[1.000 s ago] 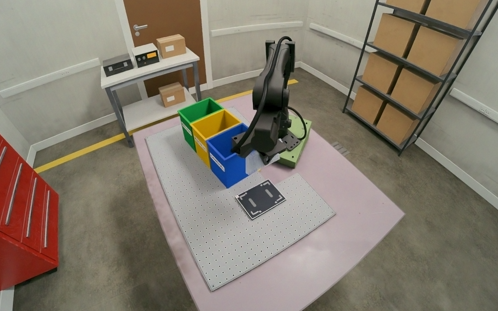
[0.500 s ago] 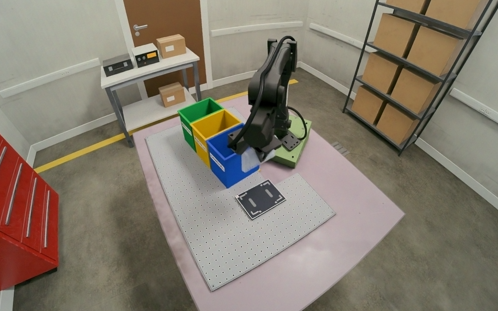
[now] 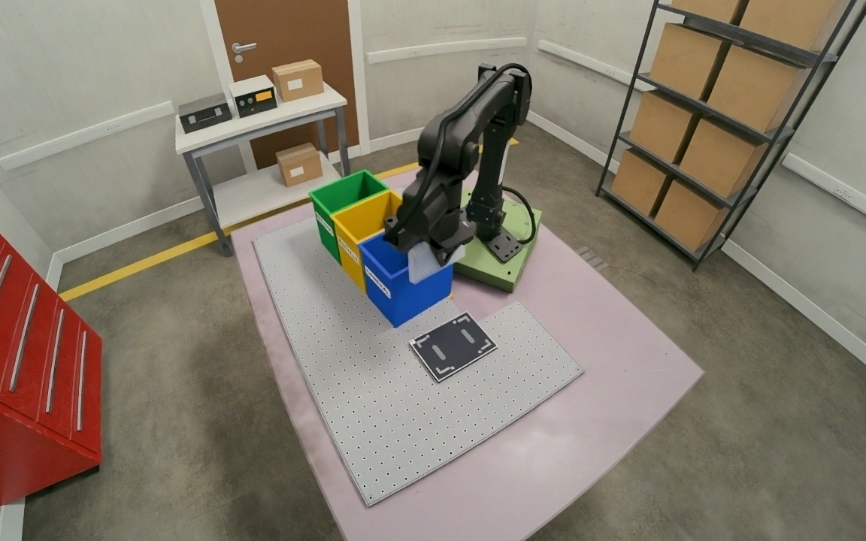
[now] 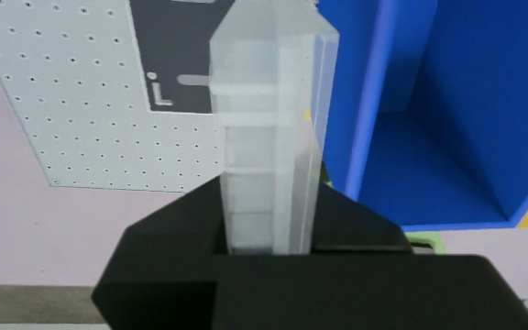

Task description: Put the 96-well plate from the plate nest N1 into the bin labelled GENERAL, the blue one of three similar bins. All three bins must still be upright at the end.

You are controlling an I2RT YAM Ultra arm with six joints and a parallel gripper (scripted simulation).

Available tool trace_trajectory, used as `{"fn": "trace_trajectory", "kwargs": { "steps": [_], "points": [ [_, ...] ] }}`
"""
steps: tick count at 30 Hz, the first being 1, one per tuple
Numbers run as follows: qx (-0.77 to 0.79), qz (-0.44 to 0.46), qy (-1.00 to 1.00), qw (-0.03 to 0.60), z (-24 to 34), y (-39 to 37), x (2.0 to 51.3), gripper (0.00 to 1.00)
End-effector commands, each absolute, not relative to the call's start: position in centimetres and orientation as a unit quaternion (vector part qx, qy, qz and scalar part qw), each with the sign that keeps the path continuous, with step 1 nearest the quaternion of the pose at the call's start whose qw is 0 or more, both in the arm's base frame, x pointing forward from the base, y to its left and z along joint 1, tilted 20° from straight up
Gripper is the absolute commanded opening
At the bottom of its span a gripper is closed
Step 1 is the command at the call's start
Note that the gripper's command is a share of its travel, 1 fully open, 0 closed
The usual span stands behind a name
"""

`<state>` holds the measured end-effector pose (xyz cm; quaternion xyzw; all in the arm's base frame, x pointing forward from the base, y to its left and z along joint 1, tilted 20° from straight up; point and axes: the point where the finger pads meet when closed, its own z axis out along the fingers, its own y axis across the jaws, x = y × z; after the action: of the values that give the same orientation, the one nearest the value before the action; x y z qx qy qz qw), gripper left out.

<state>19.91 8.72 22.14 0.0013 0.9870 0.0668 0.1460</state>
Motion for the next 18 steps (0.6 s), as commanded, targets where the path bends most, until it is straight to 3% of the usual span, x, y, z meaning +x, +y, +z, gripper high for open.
{"fn": "trace_trajectory", "kwargs": {
  "steps": [1, 18],
  "points": [
    [-0.018, 0.078, 0.984, 0.158, 22.7, 7.6, 19.3, 0.00],
    [-0.019, 0.078, 0.981, 0.176, 22.6, 2.9, 19.5, 0.00]
  ]
}}
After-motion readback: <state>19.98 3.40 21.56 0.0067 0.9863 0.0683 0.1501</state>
